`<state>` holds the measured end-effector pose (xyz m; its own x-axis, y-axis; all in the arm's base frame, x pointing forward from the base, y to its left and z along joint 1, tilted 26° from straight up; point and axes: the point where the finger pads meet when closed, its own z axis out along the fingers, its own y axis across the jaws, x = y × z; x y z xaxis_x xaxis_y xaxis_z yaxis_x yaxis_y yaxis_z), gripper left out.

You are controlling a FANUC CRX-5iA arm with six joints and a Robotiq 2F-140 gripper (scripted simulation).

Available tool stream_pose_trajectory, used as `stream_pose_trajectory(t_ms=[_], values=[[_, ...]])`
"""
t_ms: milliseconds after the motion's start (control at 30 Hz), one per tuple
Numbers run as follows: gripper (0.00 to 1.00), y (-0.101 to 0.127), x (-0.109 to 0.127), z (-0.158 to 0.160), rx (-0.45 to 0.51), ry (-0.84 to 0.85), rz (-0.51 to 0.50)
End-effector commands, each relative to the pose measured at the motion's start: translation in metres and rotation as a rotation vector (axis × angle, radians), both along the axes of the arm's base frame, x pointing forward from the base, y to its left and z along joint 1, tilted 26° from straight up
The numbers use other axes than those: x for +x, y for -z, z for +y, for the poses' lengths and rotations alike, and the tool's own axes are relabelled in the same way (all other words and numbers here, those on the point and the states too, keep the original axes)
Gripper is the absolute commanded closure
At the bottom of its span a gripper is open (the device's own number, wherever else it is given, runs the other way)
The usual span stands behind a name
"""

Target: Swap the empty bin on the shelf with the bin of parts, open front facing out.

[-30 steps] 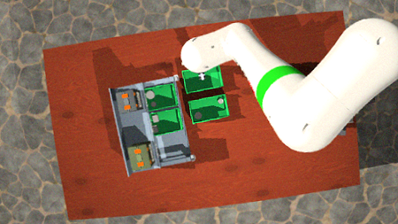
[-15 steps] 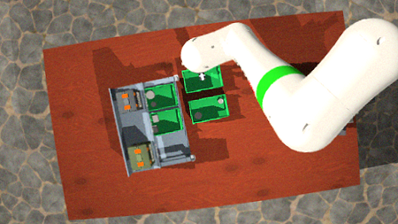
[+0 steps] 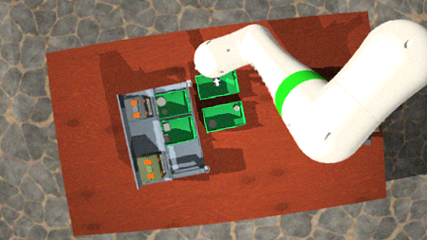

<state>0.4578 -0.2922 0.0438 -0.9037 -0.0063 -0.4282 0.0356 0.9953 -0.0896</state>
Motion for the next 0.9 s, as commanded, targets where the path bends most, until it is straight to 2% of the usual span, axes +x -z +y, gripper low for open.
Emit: stream_pose_trajectory(t_ms=[0,867], values=[[0.76,-0.0007,0.0002,-0.0005,-0.001,0.000,-0.001],[0.76,-0.0033,-0.0010,-0.0002,-0.001,0.000,-0.001]])
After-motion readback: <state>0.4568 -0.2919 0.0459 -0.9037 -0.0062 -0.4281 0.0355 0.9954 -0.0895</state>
